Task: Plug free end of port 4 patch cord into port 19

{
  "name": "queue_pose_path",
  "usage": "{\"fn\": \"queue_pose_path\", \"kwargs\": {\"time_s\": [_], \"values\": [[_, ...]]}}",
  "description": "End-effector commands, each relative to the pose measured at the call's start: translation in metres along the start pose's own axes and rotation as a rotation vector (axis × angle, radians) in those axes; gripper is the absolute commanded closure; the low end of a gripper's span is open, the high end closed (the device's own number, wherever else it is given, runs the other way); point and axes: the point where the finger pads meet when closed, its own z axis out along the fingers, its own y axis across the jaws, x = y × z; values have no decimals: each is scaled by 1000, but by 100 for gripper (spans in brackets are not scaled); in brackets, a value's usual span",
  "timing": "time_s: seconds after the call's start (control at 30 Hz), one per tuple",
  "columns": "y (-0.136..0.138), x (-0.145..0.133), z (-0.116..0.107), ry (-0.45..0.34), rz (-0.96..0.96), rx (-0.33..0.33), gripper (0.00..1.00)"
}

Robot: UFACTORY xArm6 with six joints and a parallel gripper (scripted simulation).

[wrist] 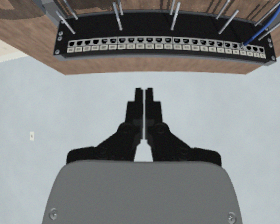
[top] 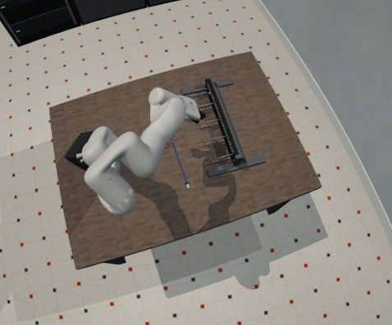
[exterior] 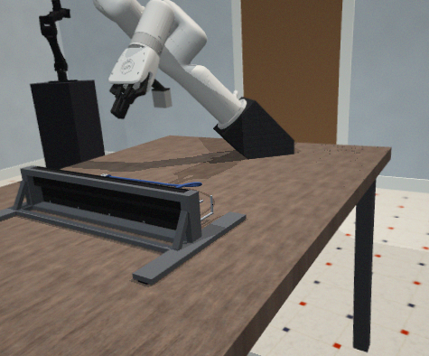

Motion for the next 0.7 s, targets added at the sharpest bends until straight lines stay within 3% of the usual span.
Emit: {"fn": "queue_pose_path", "kwargs": {"time_s": [0.0,0.43,0.67], "values": [[2,-4,33,-8,3,-6,100],[2,-4,106,-8,3,-6,100],[2,-4,116,-8,3,-6,100]]}}
